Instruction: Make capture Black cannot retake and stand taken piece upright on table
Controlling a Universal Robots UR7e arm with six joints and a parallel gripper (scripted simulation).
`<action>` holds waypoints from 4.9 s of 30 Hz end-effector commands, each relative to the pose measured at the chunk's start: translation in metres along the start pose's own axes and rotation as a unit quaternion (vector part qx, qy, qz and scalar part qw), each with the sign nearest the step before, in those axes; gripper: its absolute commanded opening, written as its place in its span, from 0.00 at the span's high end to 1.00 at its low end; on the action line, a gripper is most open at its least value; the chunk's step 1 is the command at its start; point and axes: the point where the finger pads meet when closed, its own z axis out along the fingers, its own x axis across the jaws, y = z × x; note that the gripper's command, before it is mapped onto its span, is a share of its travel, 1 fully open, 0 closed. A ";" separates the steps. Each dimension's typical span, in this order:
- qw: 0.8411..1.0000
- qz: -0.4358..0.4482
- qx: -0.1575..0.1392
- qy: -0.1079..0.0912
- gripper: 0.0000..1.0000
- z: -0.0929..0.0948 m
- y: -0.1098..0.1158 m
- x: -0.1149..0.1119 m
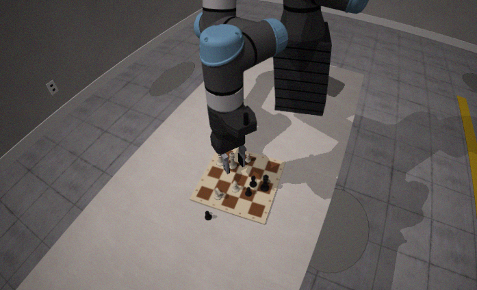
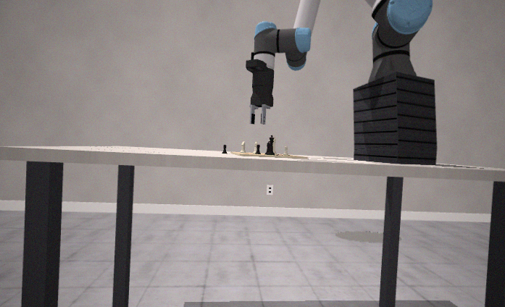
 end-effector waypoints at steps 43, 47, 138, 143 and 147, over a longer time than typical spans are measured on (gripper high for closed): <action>1.000 0.000 0.000 0.001 0.27 0.002 0.000 0.000; 1.000 0.000 0.000 0.001 0.27 0.005 0.000 0.000; 1.000 0.000 0.000 0.001 0.27 0.052 -0.001 0.000; 1.000 0.000 0.000 0.001 0.27 0.052 -0.001 0.001; 1.000 0.000 0.000 0.001 0.27 0.052 -0.001 0.001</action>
